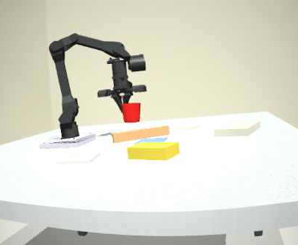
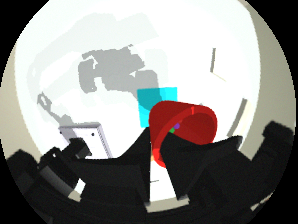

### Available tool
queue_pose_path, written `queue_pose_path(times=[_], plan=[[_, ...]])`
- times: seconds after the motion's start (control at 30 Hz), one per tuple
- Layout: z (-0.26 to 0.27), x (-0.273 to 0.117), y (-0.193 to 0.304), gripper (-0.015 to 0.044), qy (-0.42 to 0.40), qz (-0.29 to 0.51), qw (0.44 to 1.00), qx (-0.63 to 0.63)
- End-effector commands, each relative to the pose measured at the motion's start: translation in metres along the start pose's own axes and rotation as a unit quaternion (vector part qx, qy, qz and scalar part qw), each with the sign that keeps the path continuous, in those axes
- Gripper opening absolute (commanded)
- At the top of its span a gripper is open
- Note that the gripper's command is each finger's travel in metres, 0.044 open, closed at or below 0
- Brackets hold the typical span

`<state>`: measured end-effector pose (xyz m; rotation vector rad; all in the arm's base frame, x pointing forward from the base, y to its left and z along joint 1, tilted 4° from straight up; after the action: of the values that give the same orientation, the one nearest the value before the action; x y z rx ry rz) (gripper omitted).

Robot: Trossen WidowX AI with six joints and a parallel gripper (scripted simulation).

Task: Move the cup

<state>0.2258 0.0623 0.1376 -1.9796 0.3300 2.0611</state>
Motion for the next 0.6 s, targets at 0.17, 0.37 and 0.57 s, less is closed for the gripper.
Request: queue_pose_path(times=[0.17, 0.37, 0.57], plan=[[0.001, 0.013, 0.000, 0.0000, -0.004, -0.001, 1.000, 0.002], [0.001, 0.020, 0.000, 0.0000, -0.004, -0.001, 1.000, 0.002], [0.002, 0.028, 0.000, 0.0000, -0.004, -0.001, 1.000, 0.002]])
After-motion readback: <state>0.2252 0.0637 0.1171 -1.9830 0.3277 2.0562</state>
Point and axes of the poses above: the point midway between the two fingers, 35 mm back from their tips, its own x axis out along the fingers, its own z axis across the jaws, y = z × x, the point moved 4 cm from there along -x, back along the fingers, and after that the axes turned 14 degrees about x, right-handed, at the moved point
